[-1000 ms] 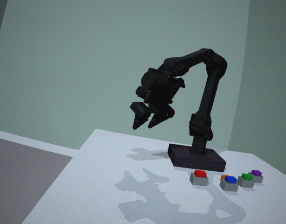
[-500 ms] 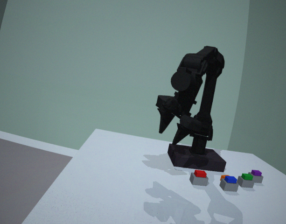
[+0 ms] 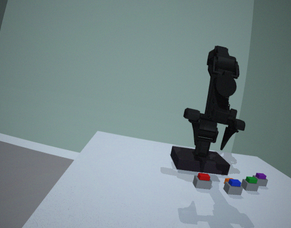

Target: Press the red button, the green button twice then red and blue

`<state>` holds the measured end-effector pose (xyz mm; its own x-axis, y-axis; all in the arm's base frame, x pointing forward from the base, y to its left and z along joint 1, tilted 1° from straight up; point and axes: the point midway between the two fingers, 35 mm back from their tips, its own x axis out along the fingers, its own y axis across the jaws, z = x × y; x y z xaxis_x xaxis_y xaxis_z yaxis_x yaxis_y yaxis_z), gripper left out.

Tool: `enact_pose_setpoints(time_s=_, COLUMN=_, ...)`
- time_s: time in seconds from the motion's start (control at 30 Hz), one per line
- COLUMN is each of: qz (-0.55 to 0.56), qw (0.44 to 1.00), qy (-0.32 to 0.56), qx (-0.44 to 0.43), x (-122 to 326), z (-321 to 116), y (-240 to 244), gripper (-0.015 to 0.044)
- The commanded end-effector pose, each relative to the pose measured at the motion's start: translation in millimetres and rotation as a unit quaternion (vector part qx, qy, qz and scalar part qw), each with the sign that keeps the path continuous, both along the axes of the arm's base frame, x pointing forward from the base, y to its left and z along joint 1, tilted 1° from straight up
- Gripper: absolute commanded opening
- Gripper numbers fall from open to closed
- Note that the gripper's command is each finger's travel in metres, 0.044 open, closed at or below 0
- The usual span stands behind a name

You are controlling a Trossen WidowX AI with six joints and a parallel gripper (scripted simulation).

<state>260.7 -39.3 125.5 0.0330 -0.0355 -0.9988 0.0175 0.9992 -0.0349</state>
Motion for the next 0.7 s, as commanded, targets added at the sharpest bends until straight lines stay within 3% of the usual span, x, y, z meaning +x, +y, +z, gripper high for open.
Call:
enact_pose_setpoints(time_s=0.0, qz=0.035, qw=0.999, qy=0.0, qx=0.009, x=2.4, z=1.9, y=7.4, gripper=0.04)
enact_pose_setpoints(time_s=0.13, qz=0.035, qw=0.999, qy=0.0, qx=0.009, x=2.4, z=1.9, y=7.4, gripper=0.04)
enact_pose_setpoints(time_s=0.33, qz=0.035, qw=0.999, qy=0.0, qx=0.008, x=4.6, z=-57.3, y=6.4, gripper=0.0242)
enact_pose_setpoints(time_s=0.6, qz=0.035, qw=0.999, qy=0.0, qx=0.008, x=4.4, z=-59.8, y=6.4, gripper=0.0032)
enact_pose_setpoints(time_s=0.67, qz=0.035, qw=0.999, qy=0.0, qx=0.008, x=4.4, z=-59.8, y=6.4, gripper=0.002)
